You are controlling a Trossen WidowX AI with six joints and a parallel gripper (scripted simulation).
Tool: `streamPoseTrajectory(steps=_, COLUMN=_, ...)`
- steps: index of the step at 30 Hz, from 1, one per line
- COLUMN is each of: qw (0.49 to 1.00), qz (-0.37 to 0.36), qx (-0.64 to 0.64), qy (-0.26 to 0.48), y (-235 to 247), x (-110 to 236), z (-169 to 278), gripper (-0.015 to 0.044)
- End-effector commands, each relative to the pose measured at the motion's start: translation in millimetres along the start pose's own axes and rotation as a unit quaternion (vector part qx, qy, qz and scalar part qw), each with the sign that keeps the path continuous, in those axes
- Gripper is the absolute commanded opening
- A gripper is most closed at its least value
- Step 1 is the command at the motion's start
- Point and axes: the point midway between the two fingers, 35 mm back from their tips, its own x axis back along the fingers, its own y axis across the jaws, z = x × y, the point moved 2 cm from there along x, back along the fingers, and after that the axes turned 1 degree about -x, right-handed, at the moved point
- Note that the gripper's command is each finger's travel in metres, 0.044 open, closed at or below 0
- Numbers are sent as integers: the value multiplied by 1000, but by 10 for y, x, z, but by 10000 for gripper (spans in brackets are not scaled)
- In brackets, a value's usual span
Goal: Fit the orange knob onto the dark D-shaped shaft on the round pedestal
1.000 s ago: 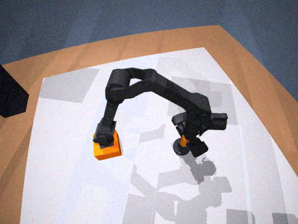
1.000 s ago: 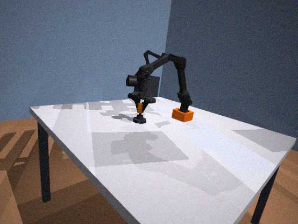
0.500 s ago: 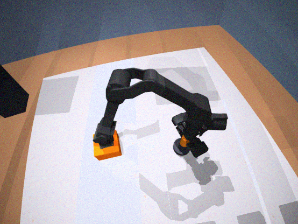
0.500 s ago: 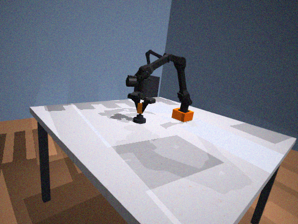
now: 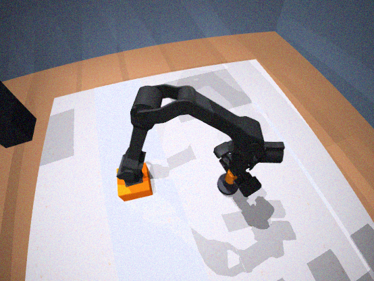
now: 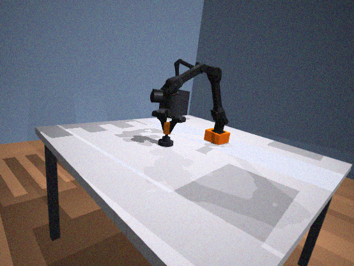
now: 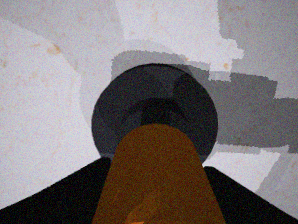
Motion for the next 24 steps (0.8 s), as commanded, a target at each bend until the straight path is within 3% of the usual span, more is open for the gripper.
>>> streamPoseTrajectory(steps=1, qw=1000, qz=-1, qx=2, qy=-1, y=10, x=-12, z=10, gripper=0)
streamPoseTrajectory(steps=24, qw=1000, qz=-1, qx=12, qy=-1, y=0, x=-39, z=-6, gripper=0)
